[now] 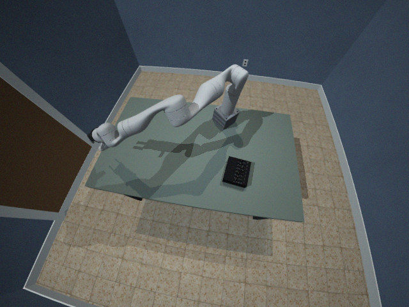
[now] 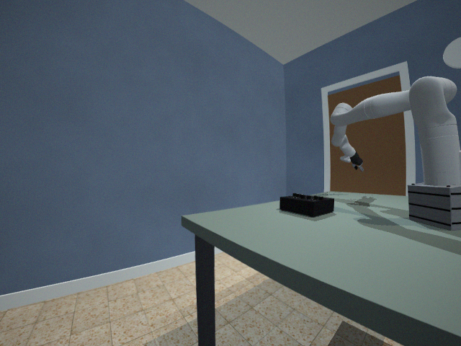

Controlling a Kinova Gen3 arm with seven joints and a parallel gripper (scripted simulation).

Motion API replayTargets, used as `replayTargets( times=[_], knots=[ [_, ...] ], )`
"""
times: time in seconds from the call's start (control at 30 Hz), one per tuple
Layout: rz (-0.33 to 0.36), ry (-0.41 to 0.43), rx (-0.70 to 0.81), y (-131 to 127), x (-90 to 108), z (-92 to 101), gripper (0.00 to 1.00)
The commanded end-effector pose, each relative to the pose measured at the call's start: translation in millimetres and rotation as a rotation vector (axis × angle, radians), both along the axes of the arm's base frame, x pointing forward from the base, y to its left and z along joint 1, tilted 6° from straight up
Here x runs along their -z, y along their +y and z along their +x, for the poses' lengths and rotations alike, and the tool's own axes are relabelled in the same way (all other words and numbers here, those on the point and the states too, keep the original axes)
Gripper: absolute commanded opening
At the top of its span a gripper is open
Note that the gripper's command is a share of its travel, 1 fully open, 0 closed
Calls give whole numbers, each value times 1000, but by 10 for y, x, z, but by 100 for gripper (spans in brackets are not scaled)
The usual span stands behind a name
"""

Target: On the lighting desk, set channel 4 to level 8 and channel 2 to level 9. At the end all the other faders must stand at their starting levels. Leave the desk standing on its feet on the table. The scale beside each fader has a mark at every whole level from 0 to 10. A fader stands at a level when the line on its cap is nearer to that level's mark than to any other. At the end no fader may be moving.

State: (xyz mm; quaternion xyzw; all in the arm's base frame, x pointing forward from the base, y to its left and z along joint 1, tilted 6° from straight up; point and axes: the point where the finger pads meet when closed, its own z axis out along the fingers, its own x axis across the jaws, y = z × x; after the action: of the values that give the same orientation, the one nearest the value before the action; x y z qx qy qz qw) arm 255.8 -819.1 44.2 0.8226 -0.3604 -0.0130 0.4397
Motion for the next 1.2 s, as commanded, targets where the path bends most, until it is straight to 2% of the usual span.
replayTargets(
  times=[0.0, 0.6, 0.73, 0.9, 1.03, 1.1, 1.17],
  knots=[
    [-3, -1, 0, -8, -23, 2, 100],
    [-2, -1, 0, -6, -24, 4, 100],
    [2, -9, -1, 40, -38, 57, 100],
    [24, -44, -8, 257, -94, 295, 100],
    [63, -94, -23, 626, -160, 655, 100],
    [63, -94, -23, 626, -160, 655, 100],
    [93, -126, -36, 895, -193, 887, 100]
  ],
)
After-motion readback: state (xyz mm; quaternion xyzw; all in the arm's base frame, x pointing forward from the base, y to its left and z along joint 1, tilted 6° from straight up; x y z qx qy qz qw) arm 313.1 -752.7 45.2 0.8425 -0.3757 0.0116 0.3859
